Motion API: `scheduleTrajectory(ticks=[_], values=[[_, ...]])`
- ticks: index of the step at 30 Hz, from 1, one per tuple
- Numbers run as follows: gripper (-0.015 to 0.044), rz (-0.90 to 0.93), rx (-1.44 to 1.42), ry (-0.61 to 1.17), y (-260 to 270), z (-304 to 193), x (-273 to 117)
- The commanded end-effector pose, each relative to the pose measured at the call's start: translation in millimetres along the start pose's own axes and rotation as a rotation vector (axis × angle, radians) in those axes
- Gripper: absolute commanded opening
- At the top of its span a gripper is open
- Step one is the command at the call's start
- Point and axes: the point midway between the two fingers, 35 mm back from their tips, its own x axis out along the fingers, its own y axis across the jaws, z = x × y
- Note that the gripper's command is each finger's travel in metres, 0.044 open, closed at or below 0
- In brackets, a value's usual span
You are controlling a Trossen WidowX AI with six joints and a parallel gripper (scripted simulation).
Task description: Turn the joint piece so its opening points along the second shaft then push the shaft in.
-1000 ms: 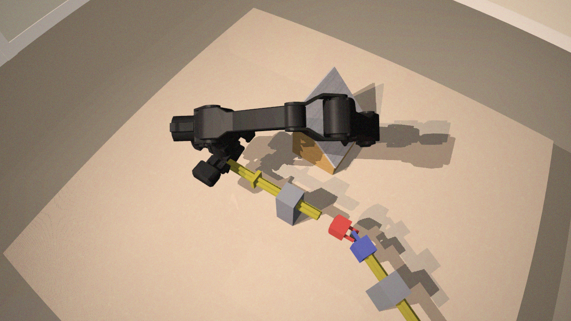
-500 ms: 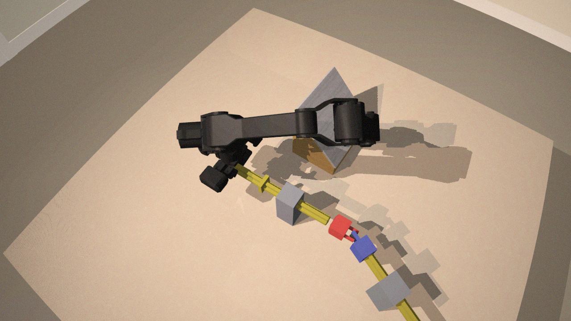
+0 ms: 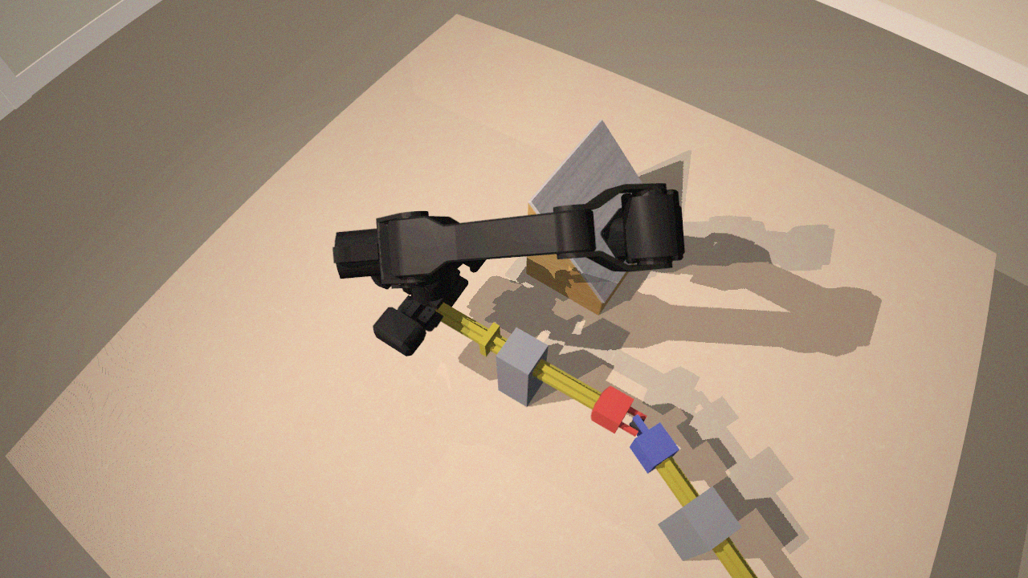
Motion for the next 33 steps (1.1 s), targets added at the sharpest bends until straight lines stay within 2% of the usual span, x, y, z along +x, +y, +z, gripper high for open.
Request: scheduleTrajectory(ticks=[1, 14, 24, 27, 32, 33], values=[[0.0000, 0.004, 0.004, 0.004, -0.1, -6.6, 1.1], [0.0000, 0.003, 0.004, 0.006, -0.2, -26.4, 1.4], [0.0000, 0.000, 0.001, 0.001, 0.1, -22.2, 0.3], [0.0067, 0.000, 0.001, 0.001, 0.1, -22.2, 0.3], [0.0067, 0.000, 0.001, 0.001, 0.1, -22.2, 0.3], [0.0093, 0.000, 0.001, 0.001, 0.1, -22.2, 0.3]])
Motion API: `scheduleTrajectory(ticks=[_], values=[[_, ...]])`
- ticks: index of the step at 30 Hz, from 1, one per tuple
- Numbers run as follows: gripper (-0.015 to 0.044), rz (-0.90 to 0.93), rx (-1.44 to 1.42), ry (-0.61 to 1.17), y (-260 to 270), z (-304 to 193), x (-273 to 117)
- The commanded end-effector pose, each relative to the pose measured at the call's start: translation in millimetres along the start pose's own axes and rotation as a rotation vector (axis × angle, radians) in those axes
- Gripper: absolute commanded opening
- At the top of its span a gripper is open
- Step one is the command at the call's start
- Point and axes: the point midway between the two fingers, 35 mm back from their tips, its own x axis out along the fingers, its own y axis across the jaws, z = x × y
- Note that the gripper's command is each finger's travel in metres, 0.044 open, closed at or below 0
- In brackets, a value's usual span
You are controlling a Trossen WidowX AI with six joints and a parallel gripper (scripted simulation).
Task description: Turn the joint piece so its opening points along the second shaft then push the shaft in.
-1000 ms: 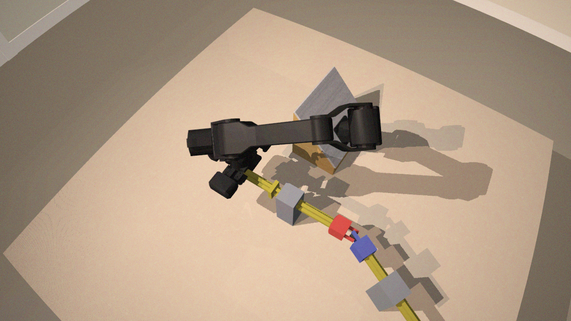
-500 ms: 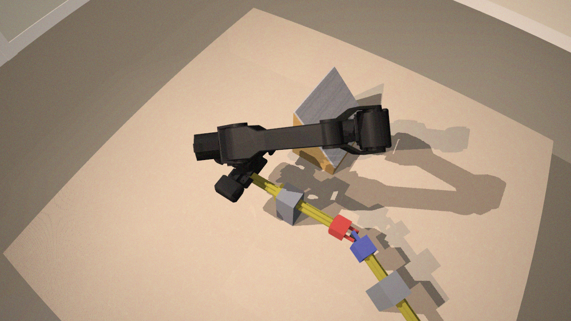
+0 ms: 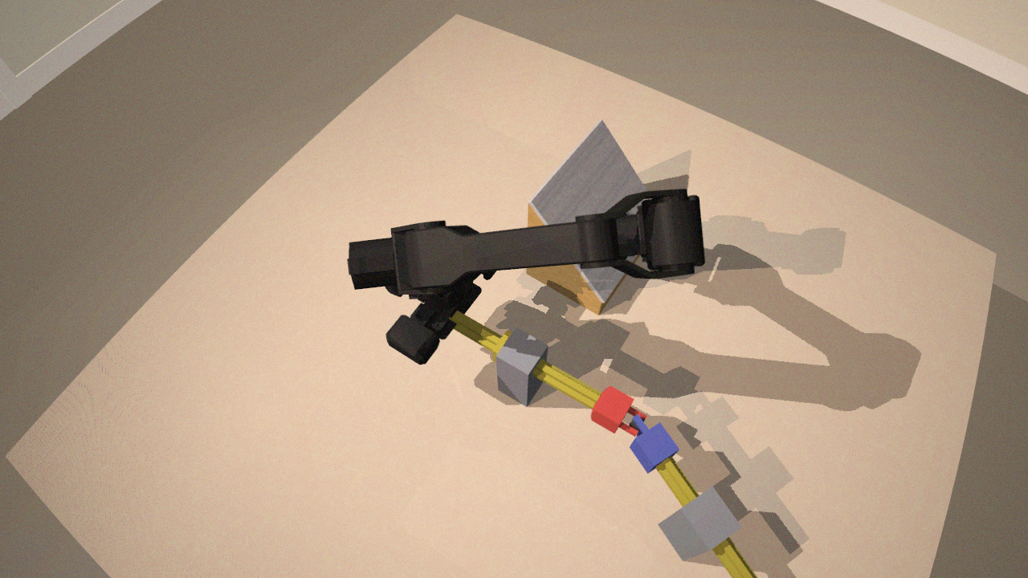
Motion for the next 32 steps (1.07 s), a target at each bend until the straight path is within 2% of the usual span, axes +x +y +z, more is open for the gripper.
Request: scheduleTrajectory(ticks=[1, 13, 23, 26, 30, 32], values=[[0.0119, 0.000, -0.003, 0.001, 0.3, -0.2, -0.4], [0.0434, 0.000, -0.003, 0.001, 0.3, -0.2, -0.4], [0.0440, 0.000, -0.002, 0.001, 0.4, -0.2, -2.7], [0.0440, 0.003, 0.001, 0.004, -0.2, -0.2, -26.9], [0.0440, 0.003, 0.002, 0.005, -0.4, -0.3, -31.7], [0.0440, 0.004, 0.005, 0.007, -1.9, -0.5, -51.2]])
